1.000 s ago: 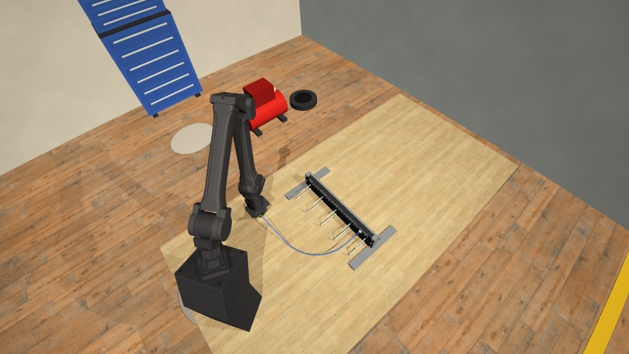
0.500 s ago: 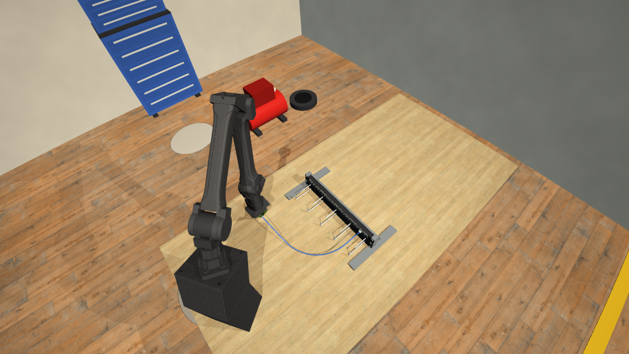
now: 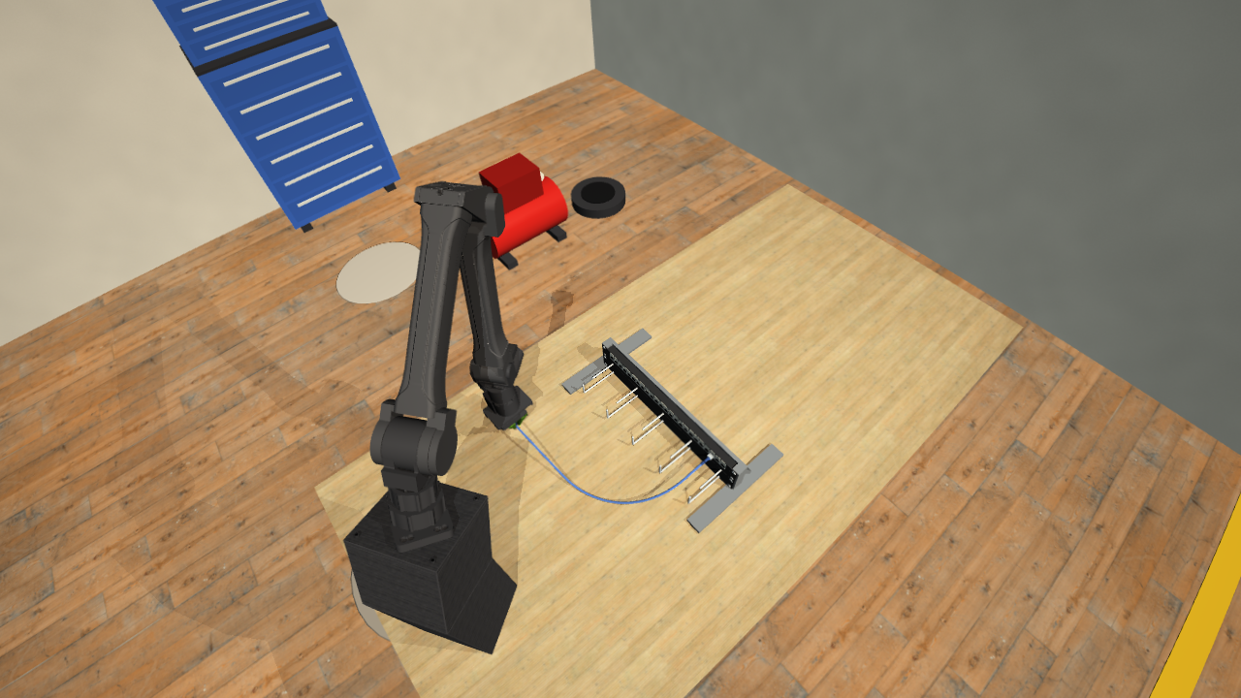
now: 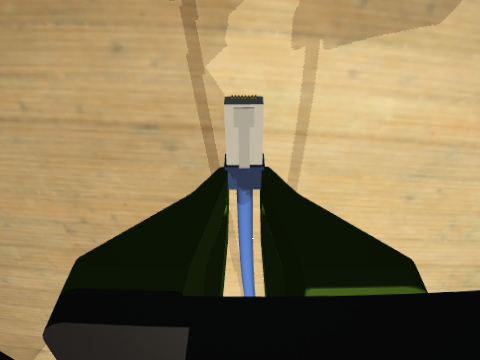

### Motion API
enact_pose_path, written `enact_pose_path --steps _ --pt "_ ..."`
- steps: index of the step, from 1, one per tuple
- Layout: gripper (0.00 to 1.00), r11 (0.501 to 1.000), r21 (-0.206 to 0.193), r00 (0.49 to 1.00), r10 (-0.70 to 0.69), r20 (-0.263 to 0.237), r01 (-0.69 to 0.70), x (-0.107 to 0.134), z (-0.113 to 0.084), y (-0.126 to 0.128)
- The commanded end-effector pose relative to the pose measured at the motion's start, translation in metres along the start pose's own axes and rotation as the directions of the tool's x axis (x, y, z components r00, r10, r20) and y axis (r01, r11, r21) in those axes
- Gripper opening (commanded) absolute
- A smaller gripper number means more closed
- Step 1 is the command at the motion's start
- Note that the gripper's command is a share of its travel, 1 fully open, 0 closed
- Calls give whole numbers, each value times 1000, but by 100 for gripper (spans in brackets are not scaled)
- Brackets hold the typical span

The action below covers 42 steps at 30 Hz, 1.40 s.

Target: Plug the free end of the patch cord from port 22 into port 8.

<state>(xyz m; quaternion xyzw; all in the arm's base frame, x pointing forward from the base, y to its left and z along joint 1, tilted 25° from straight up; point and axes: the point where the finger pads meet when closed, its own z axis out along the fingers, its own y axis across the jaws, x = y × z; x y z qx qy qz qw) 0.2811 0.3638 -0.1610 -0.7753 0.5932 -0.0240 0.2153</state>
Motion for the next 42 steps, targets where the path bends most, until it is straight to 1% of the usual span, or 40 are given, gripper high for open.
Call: enact_pose_path --steps 1,16,22,32,42 --pt "0 1000 -7 1000 5 -1 -5 -3 0 3" --pt "0 1000 -2 1000 7 2 -7 -3 -5 3" --pt "0 1000 0 1000 23 2 -23 -1 -7 -1" --pt "0 997 8 997 79 6 -79 4 -9 -13" --pt "0 978 13 978 209 12 -209 14 -14 -34"
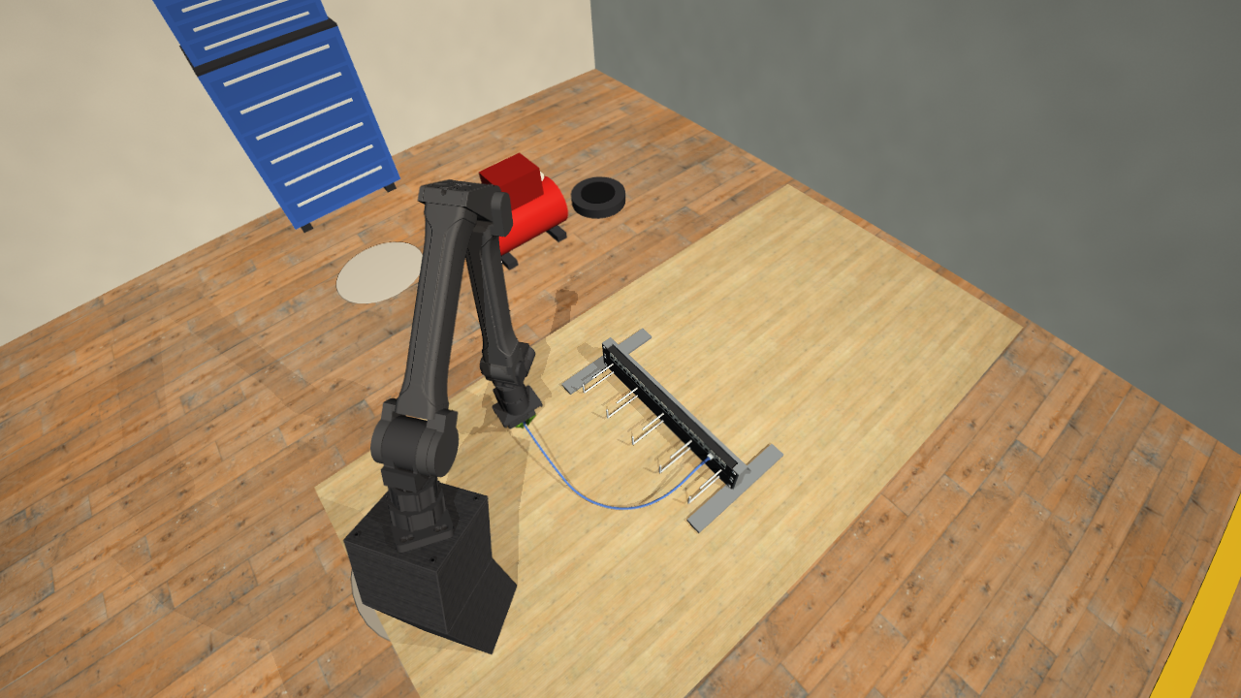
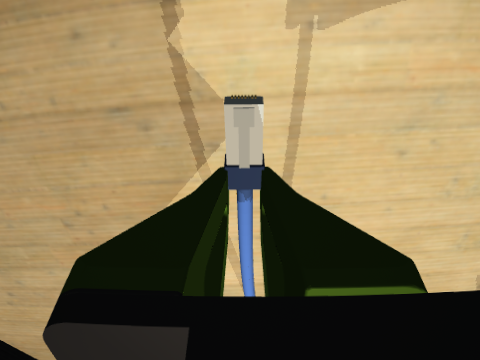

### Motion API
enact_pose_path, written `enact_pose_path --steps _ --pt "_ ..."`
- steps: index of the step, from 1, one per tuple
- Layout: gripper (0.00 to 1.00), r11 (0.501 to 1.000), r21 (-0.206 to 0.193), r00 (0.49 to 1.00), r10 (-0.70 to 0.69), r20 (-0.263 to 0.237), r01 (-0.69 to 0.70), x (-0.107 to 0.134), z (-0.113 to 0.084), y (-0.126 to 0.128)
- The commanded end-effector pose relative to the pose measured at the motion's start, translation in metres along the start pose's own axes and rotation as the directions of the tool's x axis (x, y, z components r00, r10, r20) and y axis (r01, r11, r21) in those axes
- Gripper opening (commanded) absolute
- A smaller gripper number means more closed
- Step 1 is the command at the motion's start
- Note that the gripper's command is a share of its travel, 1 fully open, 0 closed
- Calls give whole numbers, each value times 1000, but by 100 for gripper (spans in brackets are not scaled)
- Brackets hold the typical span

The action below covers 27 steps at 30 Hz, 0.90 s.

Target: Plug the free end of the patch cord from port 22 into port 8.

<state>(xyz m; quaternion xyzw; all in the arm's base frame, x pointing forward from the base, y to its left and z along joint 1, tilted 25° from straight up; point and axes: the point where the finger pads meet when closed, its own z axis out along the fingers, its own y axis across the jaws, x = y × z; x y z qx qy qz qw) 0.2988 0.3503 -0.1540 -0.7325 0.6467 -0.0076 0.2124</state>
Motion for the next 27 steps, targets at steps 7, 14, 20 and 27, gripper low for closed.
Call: enact_pose_path --steps 7,14,20,27 --pt "0 986 20 987 162 18 -163 1 -12 -31" --pt "0 949 17 949 316 19 -316 13 -16 -53" --pt "0 889 15 889 458 21 -458 23 -22 -74" --pt "0 818 10 818 575 17 -575 35 -24 -91"
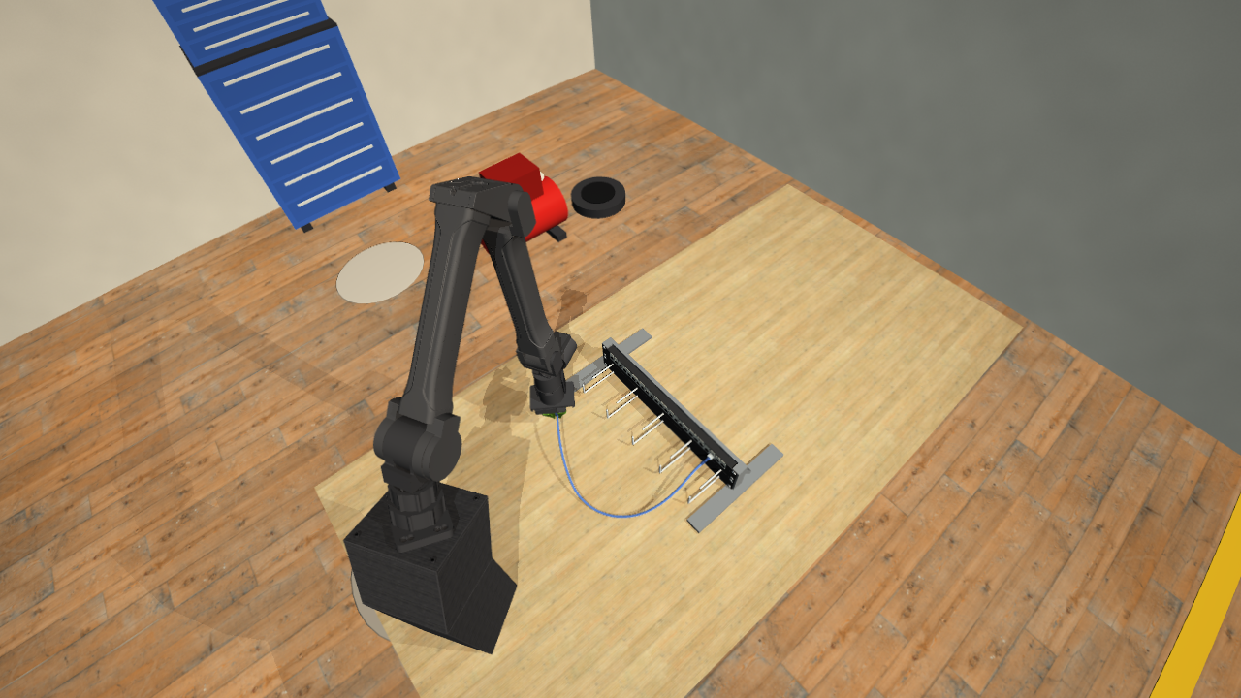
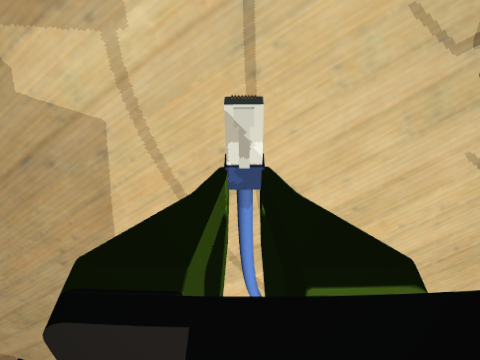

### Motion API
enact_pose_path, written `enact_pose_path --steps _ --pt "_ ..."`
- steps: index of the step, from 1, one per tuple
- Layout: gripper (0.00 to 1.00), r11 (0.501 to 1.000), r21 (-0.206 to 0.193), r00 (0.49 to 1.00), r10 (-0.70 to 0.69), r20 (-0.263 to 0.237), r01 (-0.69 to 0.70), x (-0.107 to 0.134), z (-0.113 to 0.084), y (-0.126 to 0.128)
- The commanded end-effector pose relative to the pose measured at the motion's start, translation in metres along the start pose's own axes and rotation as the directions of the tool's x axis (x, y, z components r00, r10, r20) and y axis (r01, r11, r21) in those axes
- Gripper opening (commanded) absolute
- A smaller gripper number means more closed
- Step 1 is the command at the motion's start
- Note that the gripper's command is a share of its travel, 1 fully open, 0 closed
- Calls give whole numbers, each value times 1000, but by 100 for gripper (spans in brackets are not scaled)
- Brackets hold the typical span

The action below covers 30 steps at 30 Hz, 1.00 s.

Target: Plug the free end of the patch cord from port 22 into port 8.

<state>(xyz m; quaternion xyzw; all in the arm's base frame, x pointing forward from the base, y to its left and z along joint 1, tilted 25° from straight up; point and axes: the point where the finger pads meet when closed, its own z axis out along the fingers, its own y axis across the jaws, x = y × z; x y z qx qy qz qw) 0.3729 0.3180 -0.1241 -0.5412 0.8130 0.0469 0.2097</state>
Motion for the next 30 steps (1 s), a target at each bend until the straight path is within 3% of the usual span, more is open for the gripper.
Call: enact_pose_path --steps 1,12,14,30 --pt "0 993 7 993 120 13 -120 -8 -9 -16" --pt "0 913 4 913 408 21 -408 -13 -21 -65" --pt "0 913 4 913 408 21 -408 -13 -21 -65" --pt "0 724 0 724 690 5 -690 -10 -25 -115"
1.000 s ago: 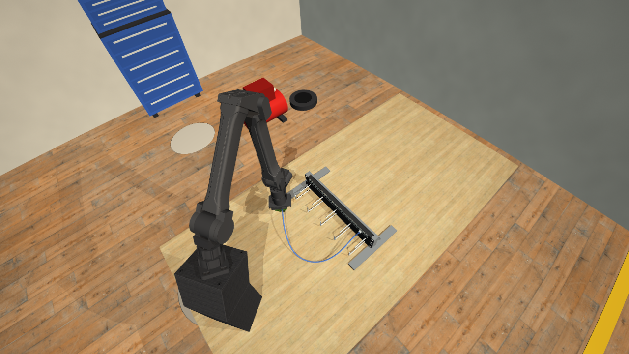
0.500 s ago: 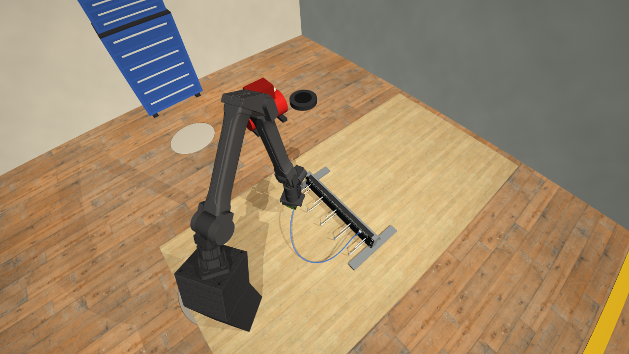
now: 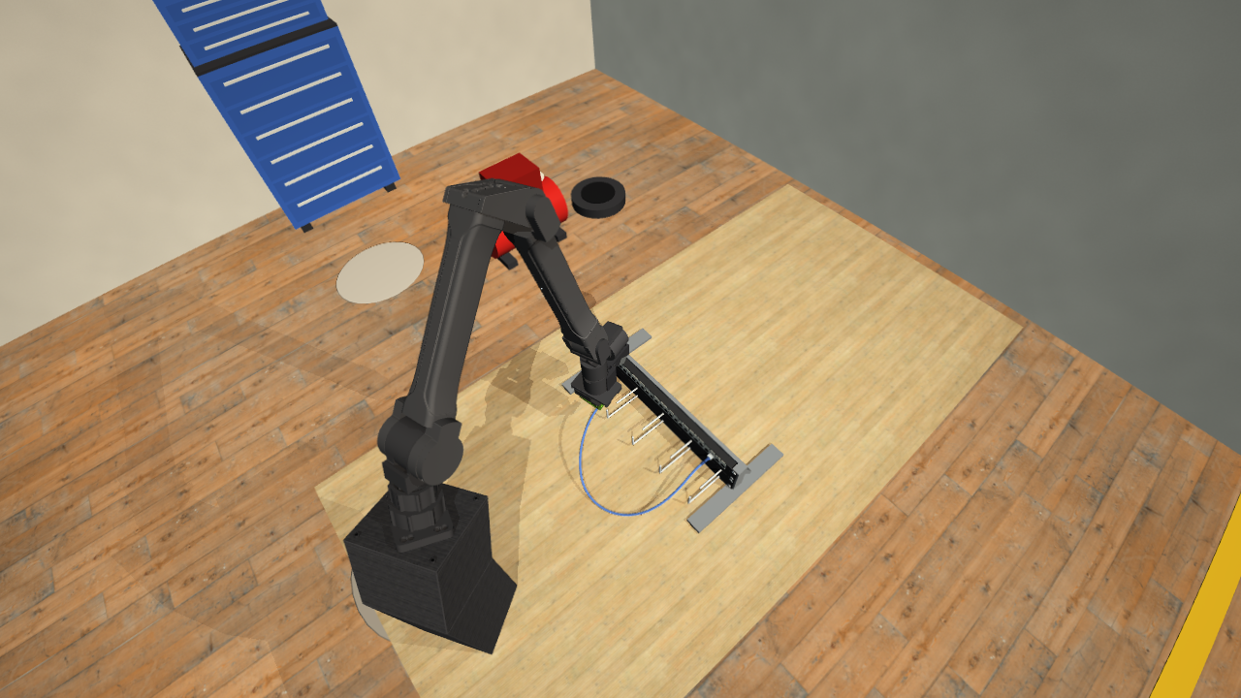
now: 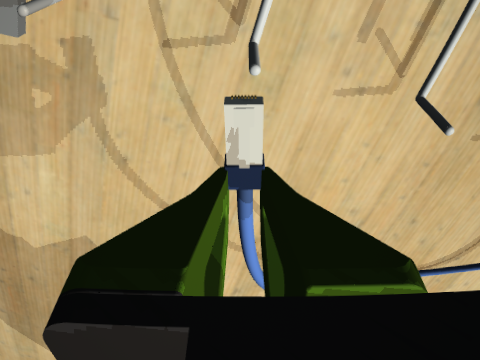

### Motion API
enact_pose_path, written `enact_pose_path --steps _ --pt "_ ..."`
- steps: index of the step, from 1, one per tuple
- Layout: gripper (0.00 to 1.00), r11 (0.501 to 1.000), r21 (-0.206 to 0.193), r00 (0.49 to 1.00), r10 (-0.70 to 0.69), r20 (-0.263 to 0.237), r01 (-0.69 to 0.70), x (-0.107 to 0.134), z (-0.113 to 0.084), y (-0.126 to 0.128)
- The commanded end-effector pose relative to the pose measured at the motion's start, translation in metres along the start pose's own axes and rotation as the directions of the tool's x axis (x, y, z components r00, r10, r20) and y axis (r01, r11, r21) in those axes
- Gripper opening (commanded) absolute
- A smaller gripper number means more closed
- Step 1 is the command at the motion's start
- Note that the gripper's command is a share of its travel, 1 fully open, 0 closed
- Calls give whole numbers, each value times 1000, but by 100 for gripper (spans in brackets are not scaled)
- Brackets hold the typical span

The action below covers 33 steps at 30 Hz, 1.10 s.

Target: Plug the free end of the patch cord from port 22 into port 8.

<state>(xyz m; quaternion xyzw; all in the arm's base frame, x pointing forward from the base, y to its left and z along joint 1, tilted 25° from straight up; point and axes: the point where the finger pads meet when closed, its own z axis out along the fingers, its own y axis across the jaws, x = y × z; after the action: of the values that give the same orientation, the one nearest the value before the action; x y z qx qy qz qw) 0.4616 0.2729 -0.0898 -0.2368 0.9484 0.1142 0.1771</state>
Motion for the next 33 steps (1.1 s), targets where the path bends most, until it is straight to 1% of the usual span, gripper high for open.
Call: enact_pose_path --steps 1,9,16,23,29,33 --pt "0 997 0 997 75 15 -75 -12 -6 -5" --pt "0 980 -1 980 197 6 -197 -22 -7 -19" --pt "0 963 1 963 268 2 -268 -27 -6 -28" --pt "0 958 -4 958 286 0 -286 -30 -8 -25" --pt "0 952 -3 952 306 8 -306 -35 -10 -30" --pt "0 950 -1 950 313 5 -313 -33 -10 -32"
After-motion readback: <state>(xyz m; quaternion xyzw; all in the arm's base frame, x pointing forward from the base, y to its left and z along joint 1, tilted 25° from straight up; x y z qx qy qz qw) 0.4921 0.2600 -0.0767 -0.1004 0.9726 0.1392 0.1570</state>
